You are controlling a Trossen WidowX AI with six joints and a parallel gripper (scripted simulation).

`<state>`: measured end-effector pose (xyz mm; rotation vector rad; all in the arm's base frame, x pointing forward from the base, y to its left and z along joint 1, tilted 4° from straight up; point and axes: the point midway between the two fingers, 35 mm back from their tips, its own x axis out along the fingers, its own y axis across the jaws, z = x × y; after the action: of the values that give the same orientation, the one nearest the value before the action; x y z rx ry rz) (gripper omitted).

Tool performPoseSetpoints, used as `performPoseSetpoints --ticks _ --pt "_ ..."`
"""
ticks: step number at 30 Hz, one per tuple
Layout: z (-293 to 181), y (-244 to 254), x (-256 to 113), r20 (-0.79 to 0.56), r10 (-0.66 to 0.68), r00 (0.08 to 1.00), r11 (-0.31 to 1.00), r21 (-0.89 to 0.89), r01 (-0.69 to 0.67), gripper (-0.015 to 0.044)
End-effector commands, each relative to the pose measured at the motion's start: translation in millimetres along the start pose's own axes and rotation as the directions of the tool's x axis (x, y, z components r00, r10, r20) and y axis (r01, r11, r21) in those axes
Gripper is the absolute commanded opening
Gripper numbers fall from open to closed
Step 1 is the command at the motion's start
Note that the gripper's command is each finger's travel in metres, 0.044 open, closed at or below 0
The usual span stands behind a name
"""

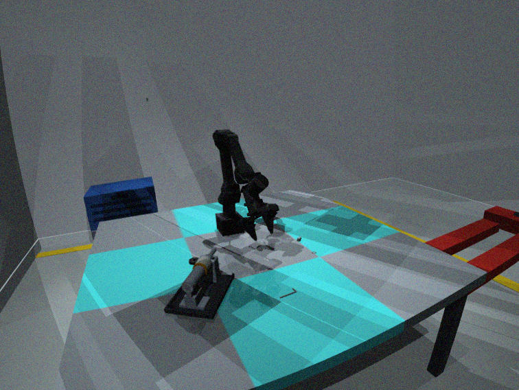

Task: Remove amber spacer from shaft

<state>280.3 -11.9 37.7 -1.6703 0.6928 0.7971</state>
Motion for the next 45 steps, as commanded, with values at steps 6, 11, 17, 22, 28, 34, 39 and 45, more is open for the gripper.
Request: performPoseSetpoints --ticks 6,11,17,22,28,34,39,45 --pt "-114.3 11.5 4.9 -0.265 0.038 0.964 0.907 -0.395 -0.144 0.044" --pt "-152.1 24.2 0.4 -0.346 0.068 0.936 0.829 -0.502 -0.246 0.044" --pt "-183.3 38.4 -5.8 -0.412 0.099 0.906 0.744 -0.573 -0.342 0.044" --pt "-183.5 39.9 -6.7 -0.412 0.099 0.906 0.744 -0.573 -0.342 0.044" --pt "-183.5 39.9 -6.7 -0.412 0.099 0.906 0.744 -0.573 -0.342 0.044" --pt "-183.6 40.4 -7.0 -0.412 0.099 0.906 0.744 -0.573 -0.342 0.044" --pt "-183.6 40.4 -7.0 -0.412 0.099 0.906 0.744 -0.573 -0.342 0.044" --pt "-183.6 40.4 -7.0 -0.412 0.099 0.906 0.744 -0.573 -0.342 0.044"
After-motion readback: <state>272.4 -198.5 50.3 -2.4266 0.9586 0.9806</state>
